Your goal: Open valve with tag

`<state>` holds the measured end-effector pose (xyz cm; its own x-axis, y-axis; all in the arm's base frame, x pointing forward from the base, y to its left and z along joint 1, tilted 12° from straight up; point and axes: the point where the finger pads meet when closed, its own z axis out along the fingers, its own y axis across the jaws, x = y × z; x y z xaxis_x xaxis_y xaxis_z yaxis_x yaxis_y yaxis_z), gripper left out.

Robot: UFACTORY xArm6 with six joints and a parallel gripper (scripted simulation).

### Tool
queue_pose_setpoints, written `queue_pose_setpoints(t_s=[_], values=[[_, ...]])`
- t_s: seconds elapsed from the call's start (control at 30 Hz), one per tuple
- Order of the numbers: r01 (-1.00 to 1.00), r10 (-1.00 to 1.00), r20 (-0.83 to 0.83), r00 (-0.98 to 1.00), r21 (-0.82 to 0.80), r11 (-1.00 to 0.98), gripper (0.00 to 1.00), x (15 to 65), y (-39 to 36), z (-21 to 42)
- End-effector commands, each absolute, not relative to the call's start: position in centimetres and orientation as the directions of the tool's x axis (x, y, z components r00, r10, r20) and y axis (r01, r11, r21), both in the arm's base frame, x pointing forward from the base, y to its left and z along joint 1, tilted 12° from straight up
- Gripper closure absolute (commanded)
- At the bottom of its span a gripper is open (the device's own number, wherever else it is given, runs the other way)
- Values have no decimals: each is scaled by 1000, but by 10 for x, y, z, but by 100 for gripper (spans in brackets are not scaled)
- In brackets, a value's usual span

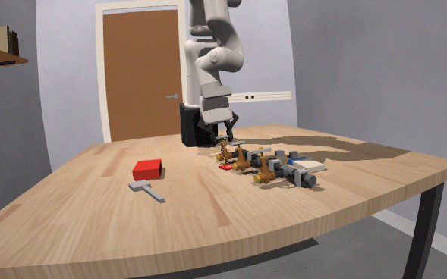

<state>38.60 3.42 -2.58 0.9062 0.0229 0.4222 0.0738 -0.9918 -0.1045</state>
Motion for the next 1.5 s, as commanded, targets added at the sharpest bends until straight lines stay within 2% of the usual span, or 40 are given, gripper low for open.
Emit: queue_pose_setpoints(t_s=[0.0,0.33,0.43,0.47,0.67,0.9,1.47], values=[[299,289,457,841,53,-953,100,387,34,-25],[678,718,361,595,255,-690,100,387,34,-25],[707,752,346,560,272,-652,100,387,34,-25],[775,837,305,455,328,-540,100,387,34,-25],[861,943,213,254,395,-321,100,387,34,-25],[878,994,101,31,472,-76,100,387,34,-25],[879,996,85,1,476,-41,100,387,34,-25]])
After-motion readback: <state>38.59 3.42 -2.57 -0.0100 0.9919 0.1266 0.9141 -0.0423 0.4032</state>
